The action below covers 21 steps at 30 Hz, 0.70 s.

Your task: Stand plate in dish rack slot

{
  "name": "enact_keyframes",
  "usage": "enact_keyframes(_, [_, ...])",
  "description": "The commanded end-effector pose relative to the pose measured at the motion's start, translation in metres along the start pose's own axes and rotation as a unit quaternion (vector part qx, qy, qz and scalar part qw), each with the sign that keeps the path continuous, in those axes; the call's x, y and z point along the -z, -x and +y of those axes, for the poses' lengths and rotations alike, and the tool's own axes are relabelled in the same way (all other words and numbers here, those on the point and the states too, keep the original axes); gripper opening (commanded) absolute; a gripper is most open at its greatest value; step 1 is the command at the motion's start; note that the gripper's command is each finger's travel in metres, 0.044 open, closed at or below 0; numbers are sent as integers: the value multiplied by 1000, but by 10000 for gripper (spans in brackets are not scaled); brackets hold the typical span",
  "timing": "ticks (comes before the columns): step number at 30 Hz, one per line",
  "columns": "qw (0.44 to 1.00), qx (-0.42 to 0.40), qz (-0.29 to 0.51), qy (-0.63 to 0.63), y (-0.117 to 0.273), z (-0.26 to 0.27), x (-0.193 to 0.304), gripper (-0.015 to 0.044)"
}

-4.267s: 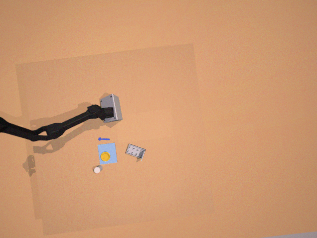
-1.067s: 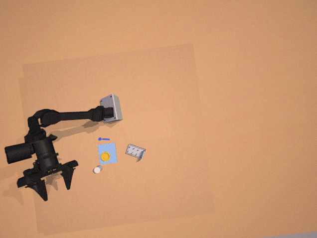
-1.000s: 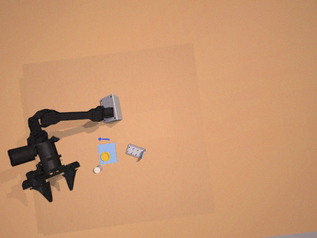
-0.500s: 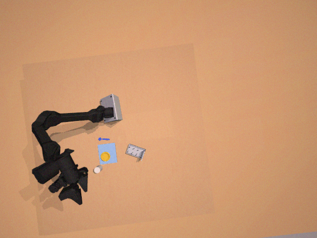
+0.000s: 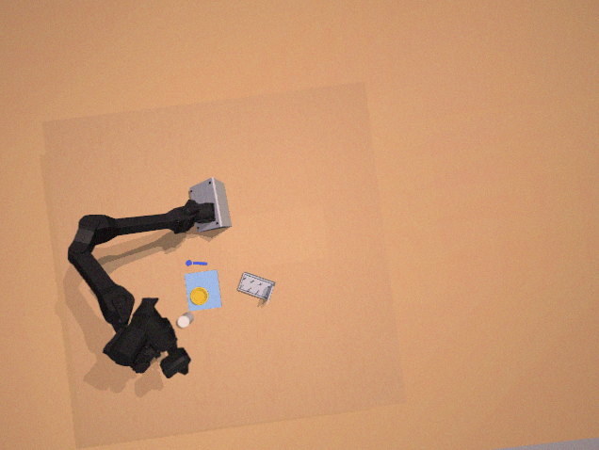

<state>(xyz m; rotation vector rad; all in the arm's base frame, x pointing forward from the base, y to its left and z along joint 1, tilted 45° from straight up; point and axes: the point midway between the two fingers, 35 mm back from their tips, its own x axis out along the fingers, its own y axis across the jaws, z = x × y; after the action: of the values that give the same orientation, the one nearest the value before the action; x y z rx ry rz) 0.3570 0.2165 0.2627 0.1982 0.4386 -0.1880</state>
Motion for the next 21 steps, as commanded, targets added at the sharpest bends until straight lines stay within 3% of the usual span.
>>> enact_keyframes(1, [998,40,21,48,-20,-24,10,400])
enact_keyframes(21, [920,217,193,263,-85,-168,63,400])
